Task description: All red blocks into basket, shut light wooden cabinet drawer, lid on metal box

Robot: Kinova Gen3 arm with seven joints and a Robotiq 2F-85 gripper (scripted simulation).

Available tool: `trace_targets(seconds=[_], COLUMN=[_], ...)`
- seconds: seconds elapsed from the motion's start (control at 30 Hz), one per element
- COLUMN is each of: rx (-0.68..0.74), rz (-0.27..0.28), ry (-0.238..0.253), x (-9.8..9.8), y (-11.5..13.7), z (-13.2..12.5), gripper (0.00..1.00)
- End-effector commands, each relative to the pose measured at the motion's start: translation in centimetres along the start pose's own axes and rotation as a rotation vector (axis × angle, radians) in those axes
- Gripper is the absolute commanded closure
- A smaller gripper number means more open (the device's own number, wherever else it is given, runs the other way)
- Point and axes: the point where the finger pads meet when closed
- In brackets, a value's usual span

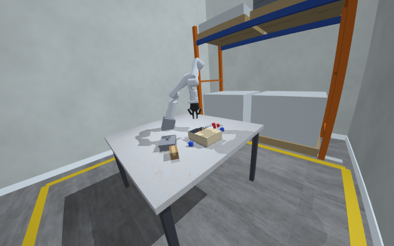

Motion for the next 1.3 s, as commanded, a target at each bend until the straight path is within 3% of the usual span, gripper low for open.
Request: trace_targets(seconds=[0.0,0.57,1.07,1.1,1.27], rx=[-0.177,-0.709,-0.797,-0.797,-0.797], rz=[0.001,0.014,0.018,0.018,0.018], ry=[0.010,0.012,0.012,0.012,0.012], x=[-0.1,-0.3,-0.4,-0.4,-0.4], y=[0.5,1.8,2.0,2.0,2.0], z=[-0.7,-3.3,-3.8,-3.8,-3.8], gripper=[0.70,0.70,0.70,0.38,0.38])
Point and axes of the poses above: the point where the finger pads meet when closed, its own x axis out along the fingers, its own z axis across the jaws, y = z × x, and after that the axes turned 11 degrees about -x, right-handed
